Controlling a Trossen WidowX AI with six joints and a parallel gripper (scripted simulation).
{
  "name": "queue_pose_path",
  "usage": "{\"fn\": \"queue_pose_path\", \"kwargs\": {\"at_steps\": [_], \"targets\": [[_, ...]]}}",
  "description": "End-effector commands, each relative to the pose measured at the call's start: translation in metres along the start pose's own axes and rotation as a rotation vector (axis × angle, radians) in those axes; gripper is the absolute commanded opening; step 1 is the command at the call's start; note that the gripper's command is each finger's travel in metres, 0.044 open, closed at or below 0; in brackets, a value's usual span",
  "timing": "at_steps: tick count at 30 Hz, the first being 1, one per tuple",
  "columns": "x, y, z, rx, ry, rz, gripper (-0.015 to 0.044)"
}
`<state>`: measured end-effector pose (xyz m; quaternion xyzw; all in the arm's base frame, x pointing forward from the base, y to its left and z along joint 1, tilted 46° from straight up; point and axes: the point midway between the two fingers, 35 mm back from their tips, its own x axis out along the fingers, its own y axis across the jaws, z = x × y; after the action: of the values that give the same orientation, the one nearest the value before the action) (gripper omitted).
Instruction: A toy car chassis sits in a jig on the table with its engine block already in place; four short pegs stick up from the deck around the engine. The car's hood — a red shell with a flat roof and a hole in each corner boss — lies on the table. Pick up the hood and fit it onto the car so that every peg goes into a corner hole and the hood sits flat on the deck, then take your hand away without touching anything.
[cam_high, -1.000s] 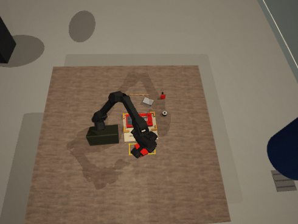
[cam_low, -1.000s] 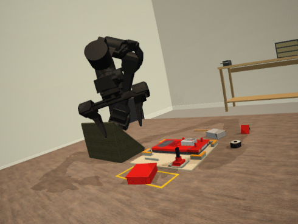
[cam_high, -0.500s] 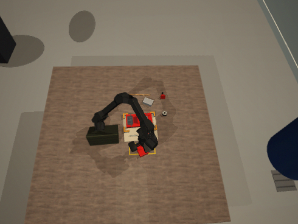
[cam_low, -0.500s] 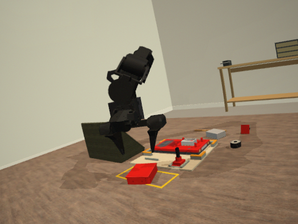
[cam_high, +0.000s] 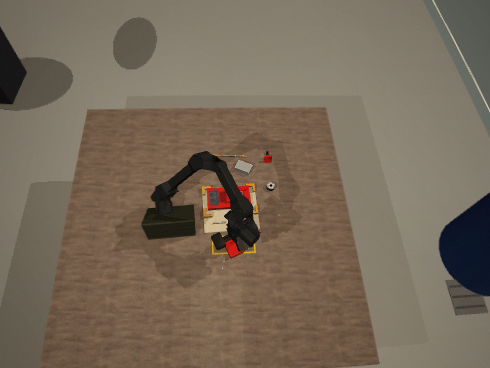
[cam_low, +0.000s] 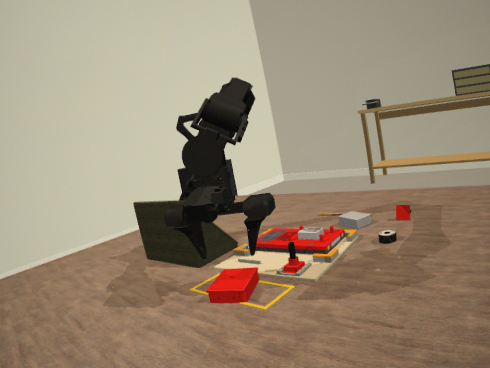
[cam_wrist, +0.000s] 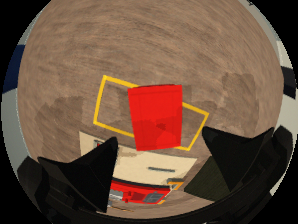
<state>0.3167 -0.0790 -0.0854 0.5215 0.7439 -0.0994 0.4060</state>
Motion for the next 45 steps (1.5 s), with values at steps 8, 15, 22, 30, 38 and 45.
{"fn": "queue_pose_path", "kwargs": {"at_steps": [8, 15, 22, 30, 38, 45], "targets": [[0.012, 0.000, -0.001, 0.007, 0.007, 0.000, 0.0440], [0.019, 0.000, -0.001, 0.007, 0.007, 0.000, 0.0440], [0.025, 0.000, -0.002, 0.007, 0.007, 0.000, 0.0440], [0.032, 0.000, -0.003, 0.007, 0.008, 0.000, 0.0440], [0.040, -0.001, -0.004, 0.007, 0.008, 0.001, 0.0440], [0.043, -0.001, -0.004, 0.006, 0.008, 0.001, 0.0440]]}}
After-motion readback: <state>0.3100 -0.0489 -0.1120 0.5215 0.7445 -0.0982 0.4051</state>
